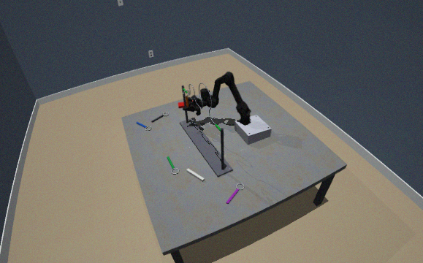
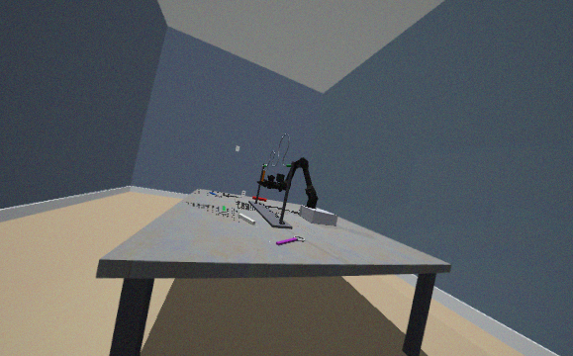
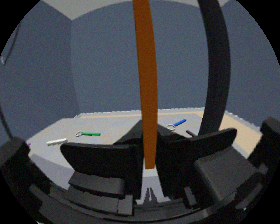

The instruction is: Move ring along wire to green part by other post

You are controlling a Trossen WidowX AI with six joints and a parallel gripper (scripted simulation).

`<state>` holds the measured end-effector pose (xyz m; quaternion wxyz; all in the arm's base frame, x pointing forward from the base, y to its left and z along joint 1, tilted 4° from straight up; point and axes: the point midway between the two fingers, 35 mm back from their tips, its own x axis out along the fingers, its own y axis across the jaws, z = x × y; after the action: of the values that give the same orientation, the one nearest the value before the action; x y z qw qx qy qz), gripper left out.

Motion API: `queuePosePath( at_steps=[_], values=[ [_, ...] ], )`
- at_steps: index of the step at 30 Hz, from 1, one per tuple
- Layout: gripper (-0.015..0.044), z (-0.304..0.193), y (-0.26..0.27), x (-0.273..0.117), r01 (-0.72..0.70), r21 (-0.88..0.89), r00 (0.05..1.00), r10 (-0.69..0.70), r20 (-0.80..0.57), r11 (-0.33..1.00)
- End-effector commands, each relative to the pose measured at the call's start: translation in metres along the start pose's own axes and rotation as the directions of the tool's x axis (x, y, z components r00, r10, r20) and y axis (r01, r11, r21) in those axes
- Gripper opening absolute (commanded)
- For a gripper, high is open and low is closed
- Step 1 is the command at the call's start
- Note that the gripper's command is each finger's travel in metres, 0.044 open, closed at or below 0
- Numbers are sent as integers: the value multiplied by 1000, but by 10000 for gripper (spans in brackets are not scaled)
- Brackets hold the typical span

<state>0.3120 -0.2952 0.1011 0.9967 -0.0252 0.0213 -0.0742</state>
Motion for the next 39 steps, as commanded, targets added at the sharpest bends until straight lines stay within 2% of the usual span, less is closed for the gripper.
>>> queuePosePath(
  at_steps=[1,39],
  values=[
    [-150,0,0,0,0,-1,1000,0,0,1000],
    [-150,14,1,1,10,7,1000,-10,3,1000]
  ],
)
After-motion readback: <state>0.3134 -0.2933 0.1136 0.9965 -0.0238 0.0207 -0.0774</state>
